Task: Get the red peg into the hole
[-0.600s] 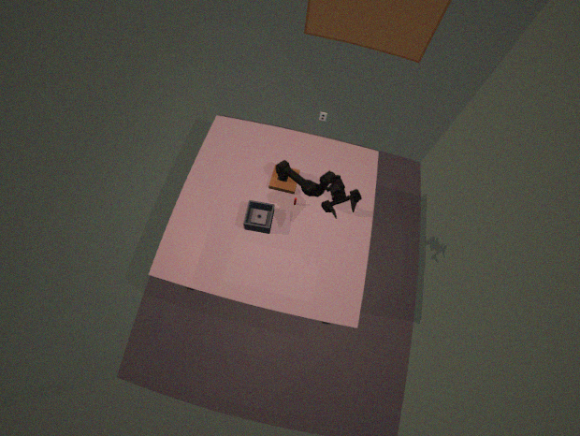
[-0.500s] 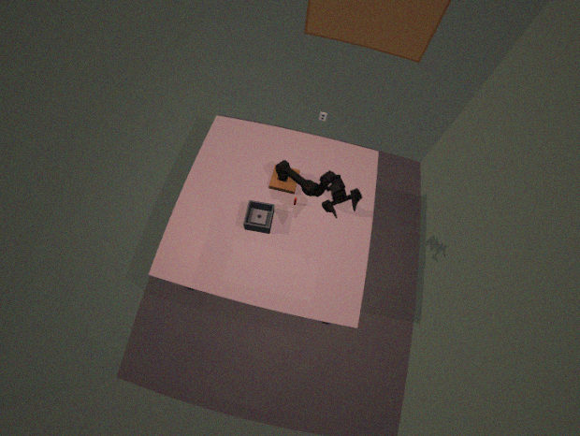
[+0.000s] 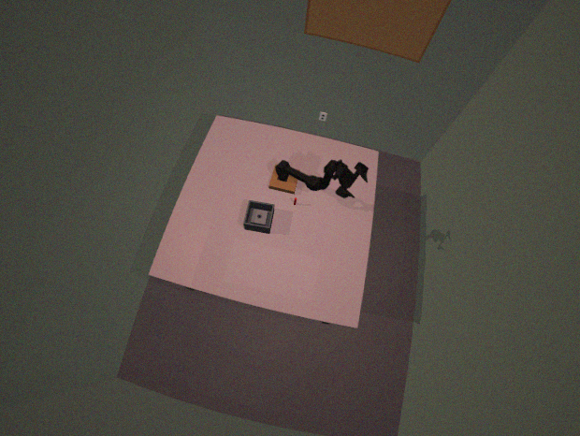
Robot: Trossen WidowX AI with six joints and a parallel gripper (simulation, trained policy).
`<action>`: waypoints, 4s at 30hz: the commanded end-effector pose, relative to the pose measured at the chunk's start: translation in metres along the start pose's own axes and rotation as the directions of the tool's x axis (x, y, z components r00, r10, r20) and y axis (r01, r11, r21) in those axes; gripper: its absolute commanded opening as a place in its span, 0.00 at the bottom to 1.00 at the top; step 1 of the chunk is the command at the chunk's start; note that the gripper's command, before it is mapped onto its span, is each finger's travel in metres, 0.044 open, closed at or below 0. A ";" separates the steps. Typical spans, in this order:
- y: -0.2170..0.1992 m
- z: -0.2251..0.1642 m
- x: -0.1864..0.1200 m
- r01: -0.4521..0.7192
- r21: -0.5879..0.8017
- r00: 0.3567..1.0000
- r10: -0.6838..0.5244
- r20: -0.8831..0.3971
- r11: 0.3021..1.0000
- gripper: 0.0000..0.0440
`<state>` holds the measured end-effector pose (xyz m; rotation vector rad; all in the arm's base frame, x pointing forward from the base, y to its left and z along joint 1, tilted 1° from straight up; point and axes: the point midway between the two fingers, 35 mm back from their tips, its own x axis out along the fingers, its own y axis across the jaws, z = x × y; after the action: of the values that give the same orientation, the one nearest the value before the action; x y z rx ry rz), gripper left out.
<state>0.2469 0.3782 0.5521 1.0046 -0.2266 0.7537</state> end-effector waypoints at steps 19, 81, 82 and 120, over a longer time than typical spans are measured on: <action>0.127 0.037 -0.077 -0.363 0.578 0.920 0.381 0.096 0.731 1.00; 0.097 0.331 -0.306 -0.061 0.248 0.418 0.201 0.886 -0.967 1.00; 0.091 0.335 -0.308 -0.045 0.218 0.413 0.181 0.893 -0.975 1.00; -0.160 0.351 -0.334 0.450 -0.734 0.335 -0.666 0.666 -0.508 1.00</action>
<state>0.1527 -0.1156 0.4833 -0.6126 0.0606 -0.6947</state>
